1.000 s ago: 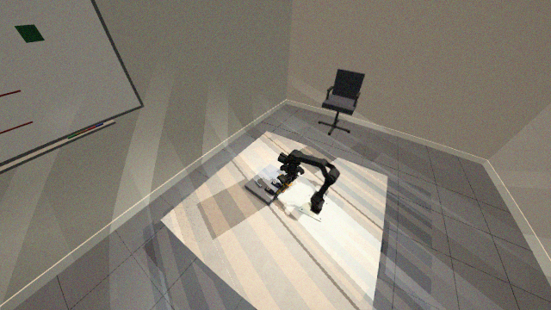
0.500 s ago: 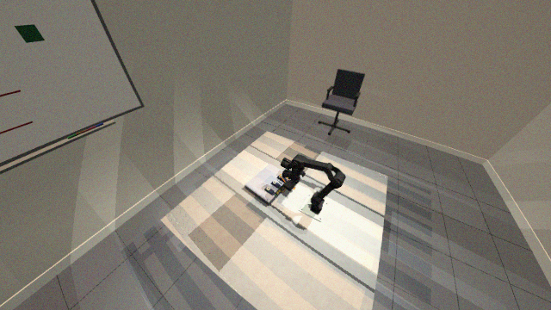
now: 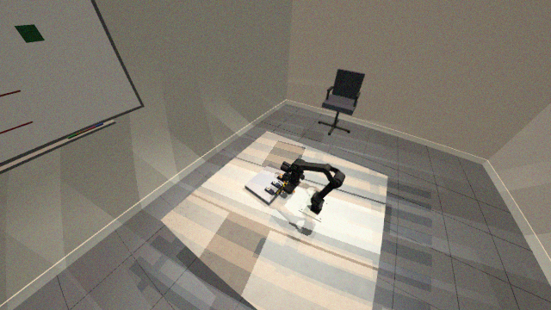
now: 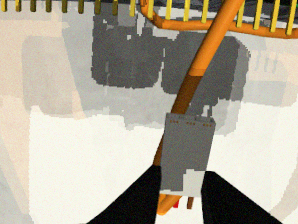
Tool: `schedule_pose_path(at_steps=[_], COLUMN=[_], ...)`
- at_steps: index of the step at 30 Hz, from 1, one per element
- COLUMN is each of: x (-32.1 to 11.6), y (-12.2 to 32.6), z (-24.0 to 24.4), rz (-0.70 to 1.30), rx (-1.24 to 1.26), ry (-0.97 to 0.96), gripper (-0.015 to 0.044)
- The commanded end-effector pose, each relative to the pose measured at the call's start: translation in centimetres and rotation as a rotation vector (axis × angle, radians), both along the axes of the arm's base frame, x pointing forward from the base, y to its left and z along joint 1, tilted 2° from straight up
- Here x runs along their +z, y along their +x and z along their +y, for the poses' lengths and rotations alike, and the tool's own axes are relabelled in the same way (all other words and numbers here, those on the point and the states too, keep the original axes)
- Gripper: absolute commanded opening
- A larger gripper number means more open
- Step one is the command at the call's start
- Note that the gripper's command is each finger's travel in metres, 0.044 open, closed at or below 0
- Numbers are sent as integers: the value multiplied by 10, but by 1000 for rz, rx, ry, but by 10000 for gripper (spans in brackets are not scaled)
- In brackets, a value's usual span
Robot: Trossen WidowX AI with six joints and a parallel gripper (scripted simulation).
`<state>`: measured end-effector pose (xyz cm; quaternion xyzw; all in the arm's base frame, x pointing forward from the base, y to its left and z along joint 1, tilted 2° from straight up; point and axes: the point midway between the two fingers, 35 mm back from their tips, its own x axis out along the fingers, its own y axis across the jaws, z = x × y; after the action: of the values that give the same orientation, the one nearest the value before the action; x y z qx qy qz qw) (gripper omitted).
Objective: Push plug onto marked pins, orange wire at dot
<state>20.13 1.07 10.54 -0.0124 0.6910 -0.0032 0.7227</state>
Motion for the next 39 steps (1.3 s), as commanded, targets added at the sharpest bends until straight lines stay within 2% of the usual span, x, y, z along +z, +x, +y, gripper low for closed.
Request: schedule_pose_path(at_steps=[1, 8, 39], x=[-2, 1, 1], y=[6, 30, 36], z=[0, -2, 1], rz=[7, 5, 5], rx=[7, 7, 7], ry=[-1, -2, -1], gripper=[0, 0, 0])
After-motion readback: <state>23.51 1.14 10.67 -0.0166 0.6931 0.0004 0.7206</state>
